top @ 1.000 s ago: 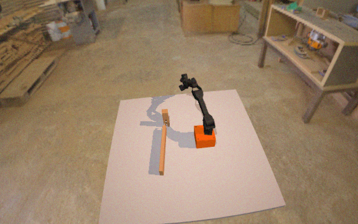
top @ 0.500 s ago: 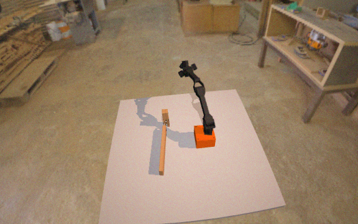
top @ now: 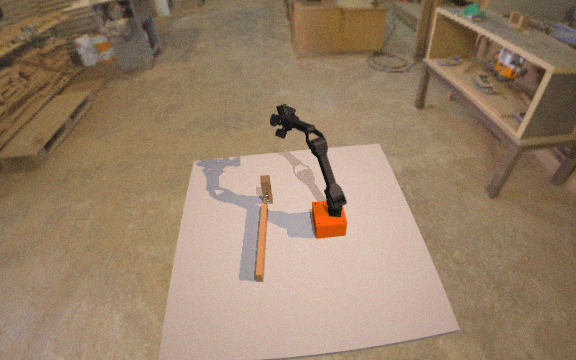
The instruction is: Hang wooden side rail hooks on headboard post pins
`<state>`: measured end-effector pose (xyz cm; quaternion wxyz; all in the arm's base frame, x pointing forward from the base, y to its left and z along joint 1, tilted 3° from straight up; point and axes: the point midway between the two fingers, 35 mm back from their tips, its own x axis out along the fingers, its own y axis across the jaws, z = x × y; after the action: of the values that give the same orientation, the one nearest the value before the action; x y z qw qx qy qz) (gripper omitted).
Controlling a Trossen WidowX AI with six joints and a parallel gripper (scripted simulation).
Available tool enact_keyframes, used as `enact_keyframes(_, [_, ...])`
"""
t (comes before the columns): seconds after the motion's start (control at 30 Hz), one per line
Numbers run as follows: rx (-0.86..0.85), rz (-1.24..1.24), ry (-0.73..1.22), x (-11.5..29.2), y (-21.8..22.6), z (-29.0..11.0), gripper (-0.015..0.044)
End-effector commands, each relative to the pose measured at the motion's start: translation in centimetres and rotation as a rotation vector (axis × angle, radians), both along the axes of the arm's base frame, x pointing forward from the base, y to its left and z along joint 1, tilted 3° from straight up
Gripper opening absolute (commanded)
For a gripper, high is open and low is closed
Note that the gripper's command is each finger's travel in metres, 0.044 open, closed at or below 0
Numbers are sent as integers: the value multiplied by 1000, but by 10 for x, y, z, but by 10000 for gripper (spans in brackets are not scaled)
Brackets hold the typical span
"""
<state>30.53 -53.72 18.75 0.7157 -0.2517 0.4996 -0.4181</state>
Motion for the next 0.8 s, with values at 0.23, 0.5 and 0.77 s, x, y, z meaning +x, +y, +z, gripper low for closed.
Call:
enact_keyframes(0.23, [-9, 282, 258, 31, 59, -5, 440])
enact_keyframes(0.5, [-29, 454, 402, 47, 97, -9, 440])
enact_keyframes(0.77, [-62, 637, 550, 58, 139, -16, 440])
